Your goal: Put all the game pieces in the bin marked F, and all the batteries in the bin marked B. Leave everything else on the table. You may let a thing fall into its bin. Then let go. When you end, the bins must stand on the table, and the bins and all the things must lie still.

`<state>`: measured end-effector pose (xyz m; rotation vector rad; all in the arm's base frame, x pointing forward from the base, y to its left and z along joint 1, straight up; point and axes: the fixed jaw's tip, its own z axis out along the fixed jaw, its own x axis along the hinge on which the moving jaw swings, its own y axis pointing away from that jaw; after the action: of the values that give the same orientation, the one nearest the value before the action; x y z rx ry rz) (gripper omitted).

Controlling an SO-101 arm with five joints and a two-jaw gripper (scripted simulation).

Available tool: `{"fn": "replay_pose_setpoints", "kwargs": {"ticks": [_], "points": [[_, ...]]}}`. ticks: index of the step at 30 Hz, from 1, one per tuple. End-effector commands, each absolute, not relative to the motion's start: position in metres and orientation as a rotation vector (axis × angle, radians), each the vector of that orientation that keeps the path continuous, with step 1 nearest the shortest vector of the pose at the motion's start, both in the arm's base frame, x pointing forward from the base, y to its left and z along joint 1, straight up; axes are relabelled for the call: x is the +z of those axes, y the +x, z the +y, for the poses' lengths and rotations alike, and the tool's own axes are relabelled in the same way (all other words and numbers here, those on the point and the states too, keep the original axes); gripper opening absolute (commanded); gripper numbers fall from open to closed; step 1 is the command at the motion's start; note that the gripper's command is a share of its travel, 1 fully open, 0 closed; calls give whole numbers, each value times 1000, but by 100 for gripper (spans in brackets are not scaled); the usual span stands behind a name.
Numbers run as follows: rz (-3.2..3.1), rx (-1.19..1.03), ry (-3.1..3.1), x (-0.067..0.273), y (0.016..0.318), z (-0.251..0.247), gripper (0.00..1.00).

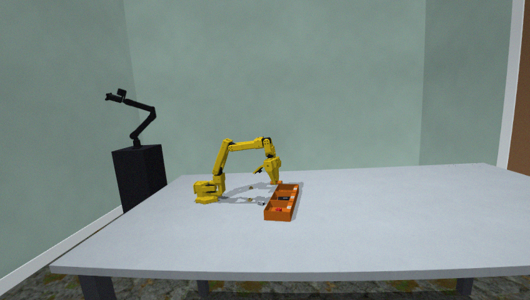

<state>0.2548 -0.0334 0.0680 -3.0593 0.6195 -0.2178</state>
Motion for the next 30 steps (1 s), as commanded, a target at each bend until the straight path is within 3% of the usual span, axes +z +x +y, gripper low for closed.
{"fn": "replay_pose_setpoints", "kwargs": {"ticks": [1,30], "points": [[562,-351,-3060,79,267,-44,0],[350,-452,-3122,80,279,-72,0]]}}
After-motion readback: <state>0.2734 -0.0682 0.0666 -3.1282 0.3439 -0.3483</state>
